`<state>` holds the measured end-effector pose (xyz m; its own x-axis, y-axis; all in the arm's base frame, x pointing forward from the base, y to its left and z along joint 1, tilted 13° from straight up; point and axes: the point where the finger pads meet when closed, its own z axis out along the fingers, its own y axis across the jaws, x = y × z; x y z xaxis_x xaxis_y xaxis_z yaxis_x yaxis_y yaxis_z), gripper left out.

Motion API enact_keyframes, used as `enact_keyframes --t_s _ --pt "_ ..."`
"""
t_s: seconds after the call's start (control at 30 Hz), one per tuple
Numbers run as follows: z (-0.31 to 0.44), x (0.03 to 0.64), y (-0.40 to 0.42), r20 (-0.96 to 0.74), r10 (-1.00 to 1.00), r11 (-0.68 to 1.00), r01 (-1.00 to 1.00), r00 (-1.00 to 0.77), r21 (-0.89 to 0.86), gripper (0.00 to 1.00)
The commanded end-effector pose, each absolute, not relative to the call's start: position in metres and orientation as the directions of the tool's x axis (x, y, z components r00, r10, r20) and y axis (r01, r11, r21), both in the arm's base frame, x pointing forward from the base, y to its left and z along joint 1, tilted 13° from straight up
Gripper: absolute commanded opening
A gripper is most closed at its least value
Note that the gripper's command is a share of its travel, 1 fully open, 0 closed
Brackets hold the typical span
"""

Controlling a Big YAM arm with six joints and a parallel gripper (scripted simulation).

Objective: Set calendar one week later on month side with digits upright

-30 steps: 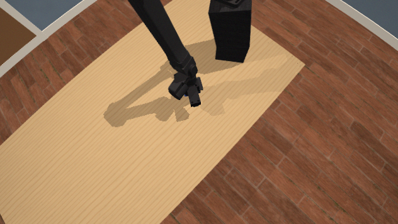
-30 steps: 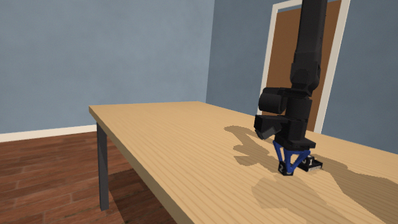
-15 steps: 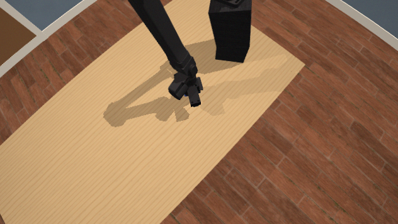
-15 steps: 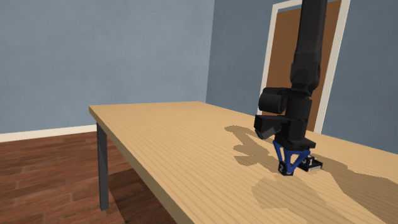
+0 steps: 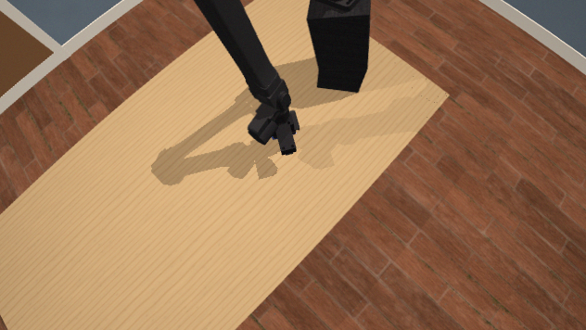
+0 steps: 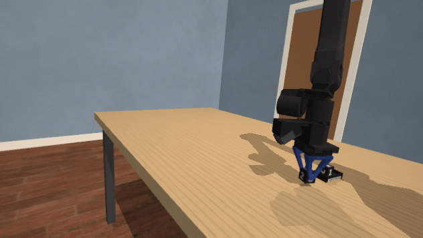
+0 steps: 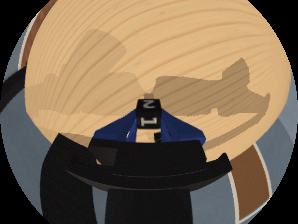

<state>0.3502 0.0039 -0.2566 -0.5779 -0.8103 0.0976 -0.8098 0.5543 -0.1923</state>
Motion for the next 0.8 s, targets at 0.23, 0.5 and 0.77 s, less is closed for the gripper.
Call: enact_keyframes --t_s 0.23,0.5,0.77 --pt "-0.188 0.352 0.022 0.076 -0.814 0.551 -0.807 -0.576 -0.214 0.26" --pt "-0.173 0.342 0.02 0.097 -0.804 0.564 -0.803 -0.587 -0.193 0.26" --pt "-0.17 0.348 0.021 0.081 -0.805 0.563 -0.8 -0.587 -0.208 0.26"
